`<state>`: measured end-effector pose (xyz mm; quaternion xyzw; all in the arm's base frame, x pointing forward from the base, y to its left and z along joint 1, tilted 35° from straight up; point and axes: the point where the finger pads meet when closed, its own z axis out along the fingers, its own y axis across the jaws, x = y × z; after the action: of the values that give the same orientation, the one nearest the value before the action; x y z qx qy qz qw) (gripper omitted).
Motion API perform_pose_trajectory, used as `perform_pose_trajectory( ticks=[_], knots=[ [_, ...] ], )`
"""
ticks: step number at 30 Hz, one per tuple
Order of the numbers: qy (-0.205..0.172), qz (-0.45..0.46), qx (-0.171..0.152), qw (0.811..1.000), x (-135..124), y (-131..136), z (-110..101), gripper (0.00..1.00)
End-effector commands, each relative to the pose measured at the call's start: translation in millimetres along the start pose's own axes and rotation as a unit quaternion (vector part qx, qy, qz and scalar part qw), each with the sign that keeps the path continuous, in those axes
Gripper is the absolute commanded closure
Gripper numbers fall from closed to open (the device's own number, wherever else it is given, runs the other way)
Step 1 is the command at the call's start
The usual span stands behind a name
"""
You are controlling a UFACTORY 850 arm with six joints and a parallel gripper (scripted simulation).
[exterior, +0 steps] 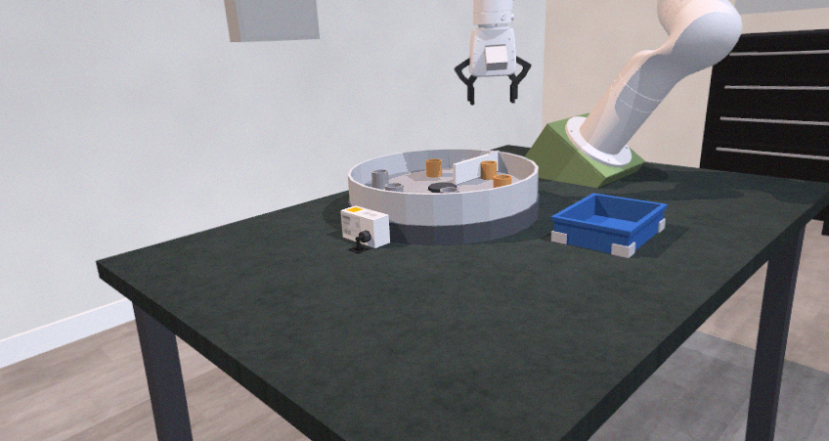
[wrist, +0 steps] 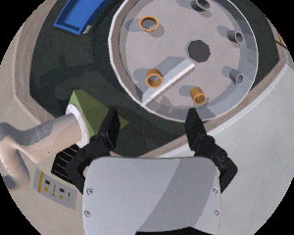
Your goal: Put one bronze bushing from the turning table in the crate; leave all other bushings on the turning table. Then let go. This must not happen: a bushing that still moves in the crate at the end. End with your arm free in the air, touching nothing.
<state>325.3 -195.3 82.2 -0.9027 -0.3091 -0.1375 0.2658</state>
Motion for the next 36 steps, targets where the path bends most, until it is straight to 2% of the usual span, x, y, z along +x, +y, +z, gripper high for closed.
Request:
perform_pose_trajectory(
  ticks=[1, 5, 6, 36],
  knots=[
    [0.0, -0.001, 0.0, 1.0, 0.0, 0.5, -0.8, 0.0],
    [0.0, -0.001, 0.0, 1.0, 0.0, 0.5, -0.8, 0.0],
    [0.0, -0.001, 0.0, 1.0, 0.0, 0.5, -0.8, 0.88],
    [0.0, -0.001, 0.0, 1.0, 0.0, 0.5, -0.8, 0.88]
  ],
)
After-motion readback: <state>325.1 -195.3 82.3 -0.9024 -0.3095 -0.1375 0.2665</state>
